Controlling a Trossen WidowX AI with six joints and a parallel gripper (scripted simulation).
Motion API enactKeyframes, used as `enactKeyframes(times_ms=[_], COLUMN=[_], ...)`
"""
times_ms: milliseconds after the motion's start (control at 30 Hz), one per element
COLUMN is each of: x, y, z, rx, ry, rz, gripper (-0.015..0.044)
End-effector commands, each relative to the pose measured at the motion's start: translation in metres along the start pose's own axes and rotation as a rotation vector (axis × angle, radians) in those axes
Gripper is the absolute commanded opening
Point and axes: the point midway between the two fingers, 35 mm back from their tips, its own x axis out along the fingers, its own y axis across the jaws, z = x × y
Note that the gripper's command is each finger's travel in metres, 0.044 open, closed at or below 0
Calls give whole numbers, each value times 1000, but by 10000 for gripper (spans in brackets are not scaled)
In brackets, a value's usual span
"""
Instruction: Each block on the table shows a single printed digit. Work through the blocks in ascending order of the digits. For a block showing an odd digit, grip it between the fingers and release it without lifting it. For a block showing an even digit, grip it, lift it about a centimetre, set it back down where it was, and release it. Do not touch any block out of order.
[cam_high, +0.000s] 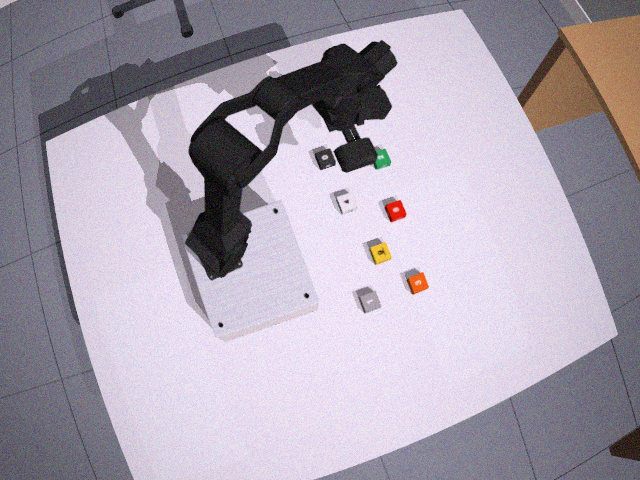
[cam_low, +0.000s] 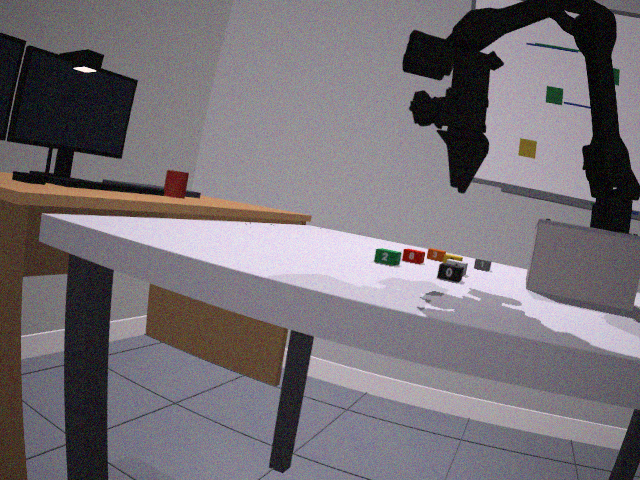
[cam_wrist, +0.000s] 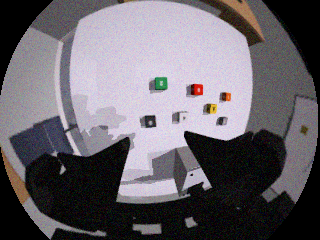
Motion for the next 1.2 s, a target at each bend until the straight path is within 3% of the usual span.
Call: enactKeyframes(times_ms=[0,100,233,1167], x=[0,14,78,115], y=[14,15,14,13], z=[-14,-12,-13,-13], rx=[18,18,18,18], ry=[-8,-8,-7,-7], rz=[-4,-4,-5,-5], gripper=[400,400,400,400])
